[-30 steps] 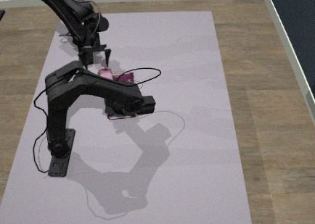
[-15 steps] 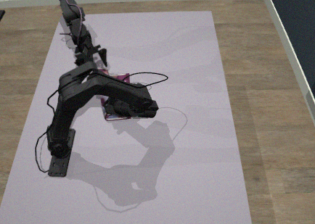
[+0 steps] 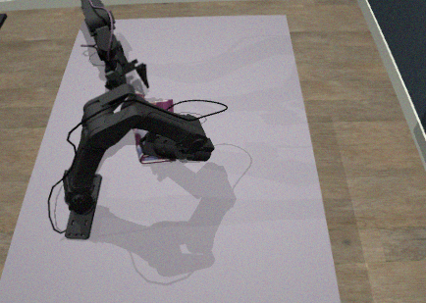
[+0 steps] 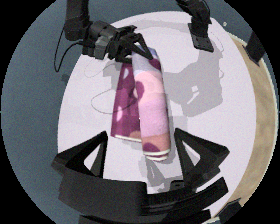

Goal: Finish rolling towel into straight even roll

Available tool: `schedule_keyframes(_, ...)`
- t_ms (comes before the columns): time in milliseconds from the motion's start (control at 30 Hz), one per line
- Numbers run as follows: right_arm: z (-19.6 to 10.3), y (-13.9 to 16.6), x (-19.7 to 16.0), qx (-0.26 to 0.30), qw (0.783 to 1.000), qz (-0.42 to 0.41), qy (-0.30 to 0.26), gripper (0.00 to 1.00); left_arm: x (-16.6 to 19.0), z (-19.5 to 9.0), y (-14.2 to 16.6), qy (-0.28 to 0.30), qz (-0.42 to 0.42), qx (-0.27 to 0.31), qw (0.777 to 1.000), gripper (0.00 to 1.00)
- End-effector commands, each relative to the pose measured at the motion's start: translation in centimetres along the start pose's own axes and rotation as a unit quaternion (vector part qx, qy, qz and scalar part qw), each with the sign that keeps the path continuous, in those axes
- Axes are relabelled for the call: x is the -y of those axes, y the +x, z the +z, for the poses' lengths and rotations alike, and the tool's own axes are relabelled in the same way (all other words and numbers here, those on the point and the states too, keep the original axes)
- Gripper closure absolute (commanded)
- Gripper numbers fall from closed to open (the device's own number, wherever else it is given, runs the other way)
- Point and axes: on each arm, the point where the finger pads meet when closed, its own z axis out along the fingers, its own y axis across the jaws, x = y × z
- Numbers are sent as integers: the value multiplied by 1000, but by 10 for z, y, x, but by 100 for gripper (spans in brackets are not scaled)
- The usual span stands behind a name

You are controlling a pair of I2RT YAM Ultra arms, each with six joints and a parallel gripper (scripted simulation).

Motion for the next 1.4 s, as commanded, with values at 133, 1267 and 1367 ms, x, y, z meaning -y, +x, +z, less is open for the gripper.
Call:
schedule_keyframes(133,-3,-2,4,11,1000,-1,1,66,13,27,19,-9,-9,5,1000,2)
schedule_keyframes(1267,-3,-2,4,11,1000,-1,1,66,16,48,13,-9,-10,4,1000,56)
schedule_keyframes(1367,-3,-2,4,11,1000,-1,1,66,16,48,13,-9,-10,4,1000,59)
